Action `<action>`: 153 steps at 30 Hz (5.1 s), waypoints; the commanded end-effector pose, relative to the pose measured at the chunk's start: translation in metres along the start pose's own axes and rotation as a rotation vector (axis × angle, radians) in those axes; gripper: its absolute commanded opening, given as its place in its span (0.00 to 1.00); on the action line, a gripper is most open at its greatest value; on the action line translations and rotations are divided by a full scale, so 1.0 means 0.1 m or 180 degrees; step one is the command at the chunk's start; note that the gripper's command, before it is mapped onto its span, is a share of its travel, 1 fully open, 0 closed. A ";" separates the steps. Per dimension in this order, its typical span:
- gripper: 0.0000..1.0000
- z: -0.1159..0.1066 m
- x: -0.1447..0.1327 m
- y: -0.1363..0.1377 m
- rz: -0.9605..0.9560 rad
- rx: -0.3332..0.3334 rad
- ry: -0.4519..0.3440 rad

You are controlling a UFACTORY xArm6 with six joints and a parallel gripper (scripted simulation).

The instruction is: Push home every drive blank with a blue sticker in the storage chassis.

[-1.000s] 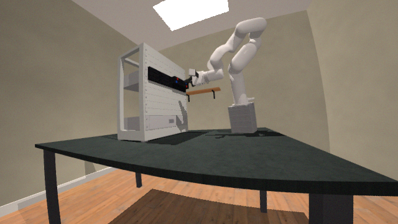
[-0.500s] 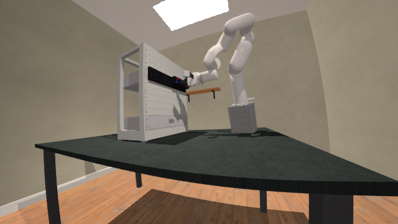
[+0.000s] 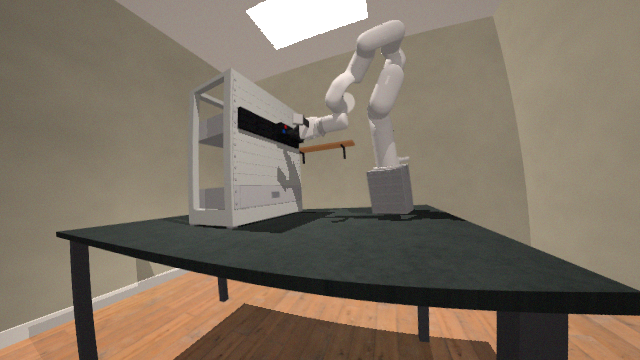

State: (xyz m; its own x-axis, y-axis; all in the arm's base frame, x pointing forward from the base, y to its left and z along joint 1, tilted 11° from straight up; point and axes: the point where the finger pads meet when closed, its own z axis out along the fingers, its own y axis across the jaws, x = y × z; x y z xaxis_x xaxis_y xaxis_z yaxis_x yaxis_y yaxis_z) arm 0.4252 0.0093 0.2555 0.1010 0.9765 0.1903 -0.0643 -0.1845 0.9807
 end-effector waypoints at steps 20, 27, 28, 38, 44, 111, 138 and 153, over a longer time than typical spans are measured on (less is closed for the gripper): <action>0.00 0.13 0.01 0.01 0.0002 -0.0010 0.0001; 0.00 0.21 0.01 0.01 0.0002 -0.0010 0.0001; 0.00 0.21 0.01 0.01 0.0002 -0.0010 0.0001; 0.00 0.22 0.01 0.01 0.0002 -0.0010 0.0001; 0.00 0.30 0.01 0.01 0.0002 -0.0010 0.0001; 0.00 0.42 0.01 0.02 0.0002 -0.0010 0.0001; 0.00 -0.11 0.01 0.02 0.0002 -0.0010 0.0001; 0.00 -0.52 0.01 0.02 0.0002 -0.0010 0.0001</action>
State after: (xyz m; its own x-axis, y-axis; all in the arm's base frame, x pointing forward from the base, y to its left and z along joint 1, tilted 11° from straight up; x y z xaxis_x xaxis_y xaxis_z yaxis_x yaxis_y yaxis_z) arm 0.3776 0.0152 0.2524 0.0980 0.9766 0.1914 -0.0688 -0.1852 0.9803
